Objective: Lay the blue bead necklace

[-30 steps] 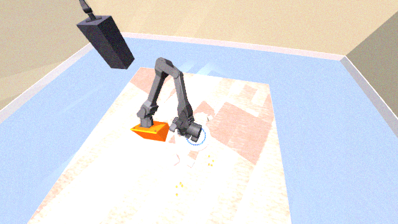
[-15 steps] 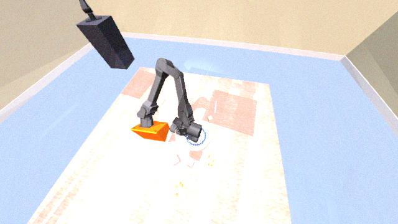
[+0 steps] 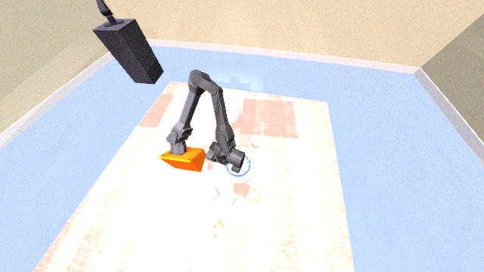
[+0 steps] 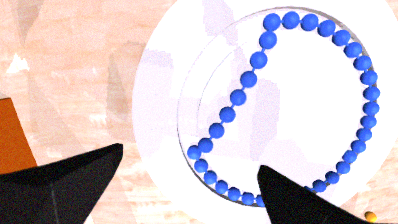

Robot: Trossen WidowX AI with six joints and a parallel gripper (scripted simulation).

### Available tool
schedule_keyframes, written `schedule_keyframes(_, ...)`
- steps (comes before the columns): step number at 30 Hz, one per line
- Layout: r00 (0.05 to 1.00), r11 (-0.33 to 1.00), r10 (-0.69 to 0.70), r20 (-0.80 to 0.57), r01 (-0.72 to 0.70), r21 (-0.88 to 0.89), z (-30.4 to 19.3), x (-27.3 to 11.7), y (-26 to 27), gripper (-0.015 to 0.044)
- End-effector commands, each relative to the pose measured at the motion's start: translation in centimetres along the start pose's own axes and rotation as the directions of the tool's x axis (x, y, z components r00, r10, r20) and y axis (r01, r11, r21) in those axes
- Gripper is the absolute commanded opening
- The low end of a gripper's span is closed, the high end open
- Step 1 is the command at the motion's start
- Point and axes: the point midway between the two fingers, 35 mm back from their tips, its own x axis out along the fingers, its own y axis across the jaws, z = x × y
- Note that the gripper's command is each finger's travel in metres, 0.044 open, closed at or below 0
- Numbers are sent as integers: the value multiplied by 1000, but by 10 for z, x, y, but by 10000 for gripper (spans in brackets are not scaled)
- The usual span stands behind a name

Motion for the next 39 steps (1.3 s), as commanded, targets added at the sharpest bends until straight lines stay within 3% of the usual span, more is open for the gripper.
schedule_keyframes(1, 1000, 1000, -2, -1, 2, -6, 0, -1, -1, 440)
schedule_keyframes(12, 1000, 1000, -2, -1, 2, -6, 0, -1, -1, 440)
schedule_keyframes(24, 1000, 988, -4, 0, 3, 156, 69, -29, -28, 125)
schedule_keyframes(39, 1000, 986, -7, -2, 7, 169, 79, -26, -30, 120)
